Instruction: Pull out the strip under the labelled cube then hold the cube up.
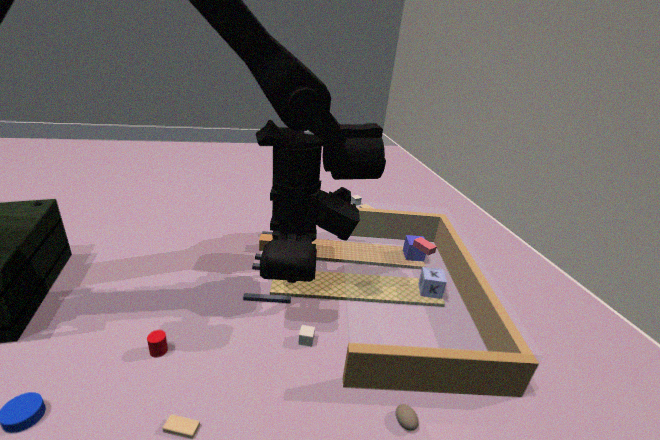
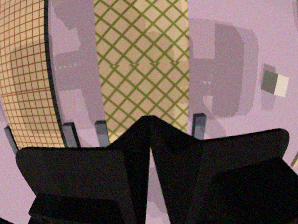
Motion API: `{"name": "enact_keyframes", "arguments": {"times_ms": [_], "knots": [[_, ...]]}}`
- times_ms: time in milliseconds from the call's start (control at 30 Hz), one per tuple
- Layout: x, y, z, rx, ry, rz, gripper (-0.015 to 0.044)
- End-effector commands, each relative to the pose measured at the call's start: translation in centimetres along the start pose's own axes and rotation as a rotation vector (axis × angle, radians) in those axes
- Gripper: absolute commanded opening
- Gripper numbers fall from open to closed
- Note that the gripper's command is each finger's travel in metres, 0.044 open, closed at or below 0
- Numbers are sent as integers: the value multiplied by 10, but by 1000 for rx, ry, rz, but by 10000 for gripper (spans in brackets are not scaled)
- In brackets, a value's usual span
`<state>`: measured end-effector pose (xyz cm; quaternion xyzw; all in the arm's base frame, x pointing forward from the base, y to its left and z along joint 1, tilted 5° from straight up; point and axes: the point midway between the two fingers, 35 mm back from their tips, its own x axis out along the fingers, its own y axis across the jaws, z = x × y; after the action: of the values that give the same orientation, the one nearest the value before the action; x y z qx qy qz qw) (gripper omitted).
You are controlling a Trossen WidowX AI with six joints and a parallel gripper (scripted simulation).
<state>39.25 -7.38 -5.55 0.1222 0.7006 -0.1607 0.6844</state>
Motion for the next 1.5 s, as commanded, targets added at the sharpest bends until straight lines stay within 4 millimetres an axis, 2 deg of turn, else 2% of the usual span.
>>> {"name": "enact_keyframes", "arguments": {"times_ms": [0,1467], "knots": [[5,1,0,-5,11,2,0],[7,0,-64,-5,16,2,0]]}}
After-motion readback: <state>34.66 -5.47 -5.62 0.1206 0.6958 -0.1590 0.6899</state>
